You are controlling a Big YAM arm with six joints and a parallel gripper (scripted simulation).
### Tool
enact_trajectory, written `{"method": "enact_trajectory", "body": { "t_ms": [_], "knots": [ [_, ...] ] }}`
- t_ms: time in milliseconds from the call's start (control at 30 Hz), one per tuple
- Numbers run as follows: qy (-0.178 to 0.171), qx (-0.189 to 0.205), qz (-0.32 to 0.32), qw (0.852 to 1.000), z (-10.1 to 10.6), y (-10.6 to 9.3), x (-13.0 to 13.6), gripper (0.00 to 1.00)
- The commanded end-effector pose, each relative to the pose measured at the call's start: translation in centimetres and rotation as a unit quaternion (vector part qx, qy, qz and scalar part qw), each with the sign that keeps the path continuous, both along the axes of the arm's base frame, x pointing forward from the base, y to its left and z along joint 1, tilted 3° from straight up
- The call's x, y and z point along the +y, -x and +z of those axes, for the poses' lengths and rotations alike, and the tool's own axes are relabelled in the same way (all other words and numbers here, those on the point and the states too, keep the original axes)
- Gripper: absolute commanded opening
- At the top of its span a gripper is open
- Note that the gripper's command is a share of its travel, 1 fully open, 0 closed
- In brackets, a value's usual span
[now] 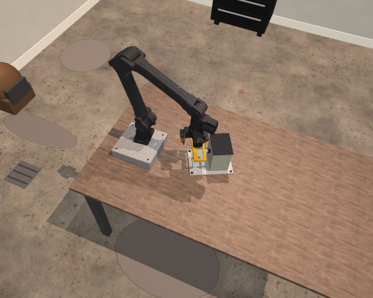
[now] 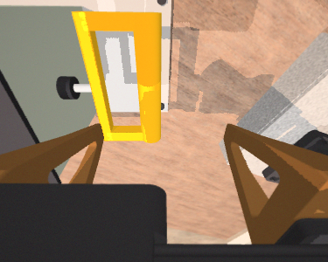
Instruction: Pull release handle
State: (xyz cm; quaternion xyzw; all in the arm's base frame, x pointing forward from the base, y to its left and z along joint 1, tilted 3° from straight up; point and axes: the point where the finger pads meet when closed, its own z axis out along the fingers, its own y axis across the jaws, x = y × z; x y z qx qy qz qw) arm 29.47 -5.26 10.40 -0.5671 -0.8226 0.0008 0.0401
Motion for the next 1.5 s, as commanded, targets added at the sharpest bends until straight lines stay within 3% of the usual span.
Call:
{"method": "enact_trajectory", "body": {
  "t_ms": [0,1233,1267,1467],
  "knots": [
    [0.003,-0.019,-0.010,1.000,1.9,-2.3,-0.6,1.00],
    [0.004,-0.029,-0.015,0.999,3.0,-3.5,-1.0,1.00],
    [0.004,-0.029,-0.015,0.999,3.0,-3.5,-1.0,0.00],
    [0.004,-0.029,-0.015,0.999,3.0,-3.5,-1.0,0.00]
  ]
}}
